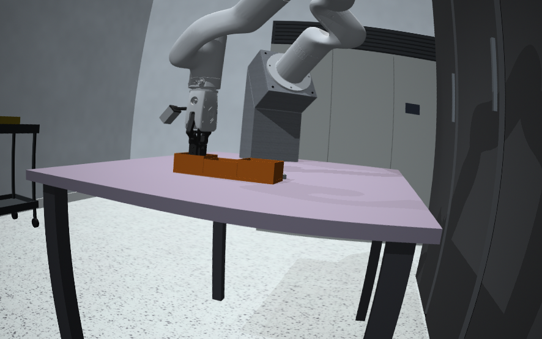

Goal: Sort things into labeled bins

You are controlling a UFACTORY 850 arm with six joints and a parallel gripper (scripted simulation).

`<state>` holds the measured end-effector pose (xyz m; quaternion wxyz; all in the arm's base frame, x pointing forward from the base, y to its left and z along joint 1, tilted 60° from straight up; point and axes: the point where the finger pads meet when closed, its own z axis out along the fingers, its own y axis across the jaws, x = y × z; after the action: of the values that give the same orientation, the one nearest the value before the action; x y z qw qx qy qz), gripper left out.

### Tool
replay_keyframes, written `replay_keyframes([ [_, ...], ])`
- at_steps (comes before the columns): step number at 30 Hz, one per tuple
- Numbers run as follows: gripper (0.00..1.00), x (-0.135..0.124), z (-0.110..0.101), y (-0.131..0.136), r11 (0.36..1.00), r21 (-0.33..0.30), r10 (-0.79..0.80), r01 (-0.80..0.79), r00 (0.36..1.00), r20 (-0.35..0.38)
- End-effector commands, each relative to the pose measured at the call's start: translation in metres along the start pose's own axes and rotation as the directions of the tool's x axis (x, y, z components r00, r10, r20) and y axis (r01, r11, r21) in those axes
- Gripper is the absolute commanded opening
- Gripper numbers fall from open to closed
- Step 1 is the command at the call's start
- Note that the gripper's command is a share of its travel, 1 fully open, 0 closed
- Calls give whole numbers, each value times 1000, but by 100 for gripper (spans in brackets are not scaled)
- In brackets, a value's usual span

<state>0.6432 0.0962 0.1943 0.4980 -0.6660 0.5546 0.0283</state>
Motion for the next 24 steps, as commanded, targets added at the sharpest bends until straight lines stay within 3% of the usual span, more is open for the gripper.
replay_keyframes([
  [1, 0, 0, 8, -1, 1000, 1, 0, 0, 1000, -1],
  [20, 0, 0, 13, -1, 1000, 1, 0, 0, 1000, -1],
  [21, 31, 0, 13, -1, 1000, 1, 0, 0, 1000, -1],
  [24, 31, 0, 13, -1, 1000, 1, 0, 0, 1000, -1],
])
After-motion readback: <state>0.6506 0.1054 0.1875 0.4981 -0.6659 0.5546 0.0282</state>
